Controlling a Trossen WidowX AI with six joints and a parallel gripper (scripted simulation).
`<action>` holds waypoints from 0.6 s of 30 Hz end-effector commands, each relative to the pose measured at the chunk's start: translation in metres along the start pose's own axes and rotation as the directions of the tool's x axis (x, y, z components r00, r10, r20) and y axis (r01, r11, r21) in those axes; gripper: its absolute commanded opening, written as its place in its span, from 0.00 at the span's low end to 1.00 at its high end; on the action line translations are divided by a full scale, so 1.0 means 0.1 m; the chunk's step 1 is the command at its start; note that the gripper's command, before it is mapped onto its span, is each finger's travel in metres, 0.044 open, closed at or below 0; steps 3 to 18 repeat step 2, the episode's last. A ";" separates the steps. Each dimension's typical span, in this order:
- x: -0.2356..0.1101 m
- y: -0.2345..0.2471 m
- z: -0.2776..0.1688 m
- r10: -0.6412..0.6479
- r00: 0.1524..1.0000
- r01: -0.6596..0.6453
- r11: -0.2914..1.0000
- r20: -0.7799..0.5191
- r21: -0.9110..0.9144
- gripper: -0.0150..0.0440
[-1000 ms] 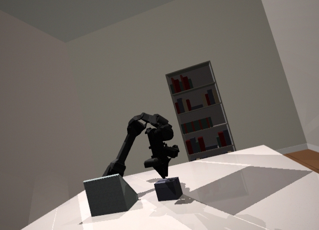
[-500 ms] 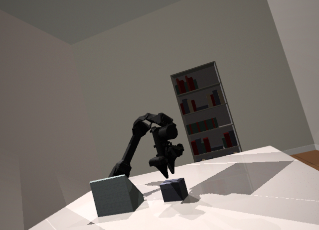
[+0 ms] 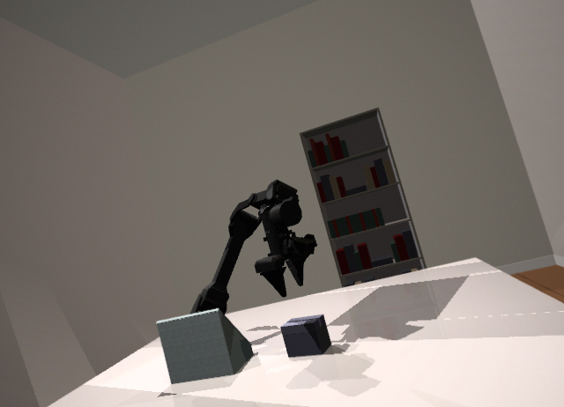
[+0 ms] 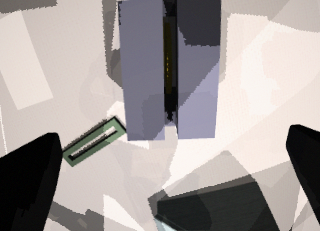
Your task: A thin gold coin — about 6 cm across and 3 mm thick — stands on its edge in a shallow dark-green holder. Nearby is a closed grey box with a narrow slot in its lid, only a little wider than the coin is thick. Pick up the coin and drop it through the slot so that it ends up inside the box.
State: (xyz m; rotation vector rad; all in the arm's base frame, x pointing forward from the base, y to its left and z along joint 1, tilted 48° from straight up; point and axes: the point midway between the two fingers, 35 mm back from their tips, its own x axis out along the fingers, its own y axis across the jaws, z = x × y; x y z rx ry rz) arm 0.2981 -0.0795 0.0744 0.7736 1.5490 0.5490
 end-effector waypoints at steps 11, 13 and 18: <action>-0.02 0.00 0.00 -0.005 1.000 0.005 1.000 -0.003 -0.006 1.00; -0.02 0.00 0.00 -0.005 1.000 0.005 1.000 -0.003 -0.006 1.00; -0.02 0.00 0.00 -0.005 1.000 0.005 1.000 -0.003 -0.006 1.00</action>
